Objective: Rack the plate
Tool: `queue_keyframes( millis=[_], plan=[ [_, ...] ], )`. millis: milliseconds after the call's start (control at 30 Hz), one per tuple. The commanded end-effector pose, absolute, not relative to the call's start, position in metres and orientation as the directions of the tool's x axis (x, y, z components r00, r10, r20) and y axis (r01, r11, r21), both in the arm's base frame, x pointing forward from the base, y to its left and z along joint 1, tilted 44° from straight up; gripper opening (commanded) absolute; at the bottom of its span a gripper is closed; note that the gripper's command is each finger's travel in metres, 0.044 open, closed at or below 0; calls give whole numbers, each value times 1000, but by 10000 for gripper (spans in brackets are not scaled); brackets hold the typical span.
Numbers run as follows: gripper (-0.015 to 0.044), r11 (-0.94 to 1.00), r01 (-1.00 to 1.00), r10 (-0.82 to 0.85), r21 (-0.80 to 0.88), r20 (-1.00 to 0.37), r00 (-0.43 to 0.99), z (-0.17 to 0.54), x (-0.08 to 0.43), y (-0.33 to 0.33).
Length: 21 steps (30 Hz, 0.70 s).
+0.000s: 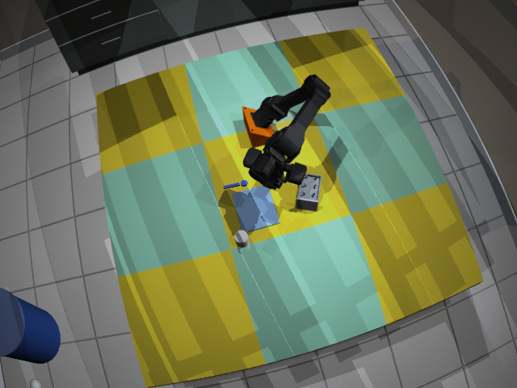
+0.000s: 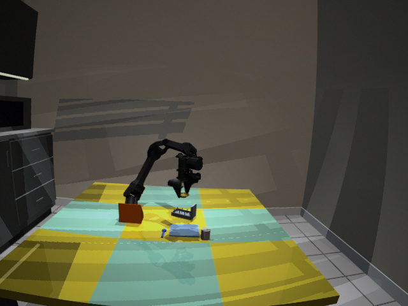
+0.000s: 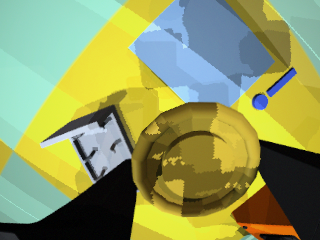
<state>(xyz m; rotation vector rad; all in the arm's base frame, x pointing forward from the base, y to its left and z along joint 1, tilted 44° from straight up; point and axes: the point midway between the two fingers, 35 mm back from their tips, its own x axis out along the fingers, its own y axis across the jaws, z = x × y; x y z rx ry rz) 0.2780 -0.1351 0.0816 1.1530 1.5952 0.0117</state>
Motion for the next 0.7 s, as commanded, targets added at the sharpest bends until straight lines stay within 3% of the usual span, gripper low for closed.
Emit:
queue_keyframes(
  millis=[0,667],
  plan=[
    [0,439,753,667,491,-739,93,96,276,-120],
    [0,-47,994,671,99,-734,105,150,254,-54]
  ],
)
